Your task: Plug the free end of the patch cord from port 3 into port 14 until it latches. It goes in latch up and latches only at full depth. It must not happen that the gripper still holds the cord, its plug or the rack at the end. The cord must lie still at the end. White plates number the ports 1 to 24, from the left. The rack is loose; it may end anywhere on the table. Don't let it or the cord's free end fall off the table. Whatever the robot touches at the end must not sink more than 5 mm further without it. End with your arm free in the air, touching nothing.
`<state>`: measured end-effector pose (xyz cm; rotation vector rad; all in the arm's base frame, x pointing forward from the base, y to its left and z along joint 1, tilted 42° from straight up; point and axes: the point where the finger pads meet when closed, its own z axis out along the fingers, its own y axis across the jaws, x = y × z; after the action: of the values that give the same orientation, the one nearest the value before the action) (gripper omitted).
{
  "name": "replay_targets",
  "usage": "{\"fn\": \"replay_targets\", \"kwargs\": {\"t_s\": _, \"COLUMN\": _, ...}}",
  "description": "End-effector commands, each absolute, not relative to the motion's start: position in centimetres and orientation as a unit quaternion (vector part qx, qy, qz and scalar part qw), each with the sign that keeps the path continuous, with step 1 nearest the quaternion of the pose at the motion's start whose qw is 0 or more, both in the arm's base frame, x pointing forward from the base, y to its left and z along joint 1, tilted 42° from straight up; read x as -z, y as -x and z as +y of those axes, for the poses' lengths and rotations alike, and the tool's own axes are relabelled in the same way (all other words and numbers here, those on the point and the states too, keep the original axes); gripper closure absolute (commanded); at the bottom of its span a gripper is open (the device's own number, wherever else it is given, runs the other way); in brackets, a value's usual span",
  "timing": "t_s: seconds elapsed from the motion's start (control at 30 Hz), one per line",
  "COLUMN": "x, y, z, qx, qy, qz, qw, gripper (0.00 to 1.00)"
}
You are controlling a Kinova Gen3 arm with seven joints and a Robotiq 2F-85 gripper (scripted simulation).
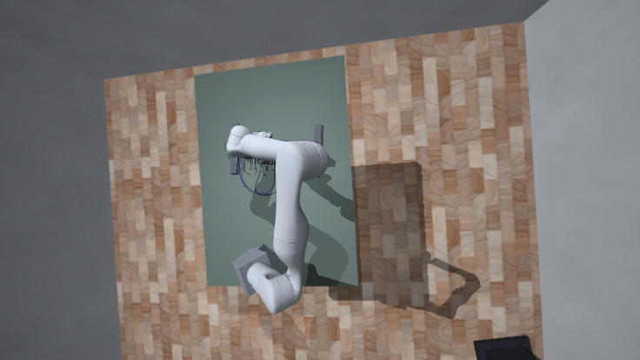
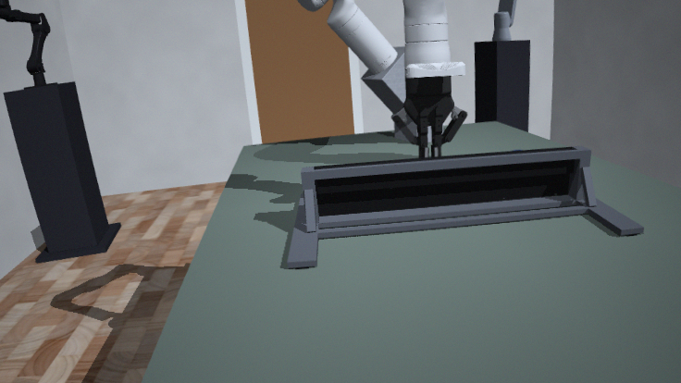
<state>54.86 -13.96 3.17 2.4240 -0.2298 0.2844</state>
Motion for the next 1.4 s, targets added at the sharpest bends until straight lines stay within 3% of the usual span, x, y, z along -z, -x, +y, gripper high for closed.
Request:
{"fn": "replay_targets", "kwargs": {"t_s": 0.0, "x": -3.23, "y": -54.92, "z": -13.85, "qx": -0.11, "qy": -0.931, "qz": -0.088, "qw": 0.338, "gripper": 1.0}}
{"fn": "replay_targets", "kwargs": {"t_s": 1.37, "x": -3.33, "y": -55.28, "z": -13.89, "qx": -0.11, "qy": -0.931, "qz": -0.088, "qw": 0.338, "gripper": 1.0}}
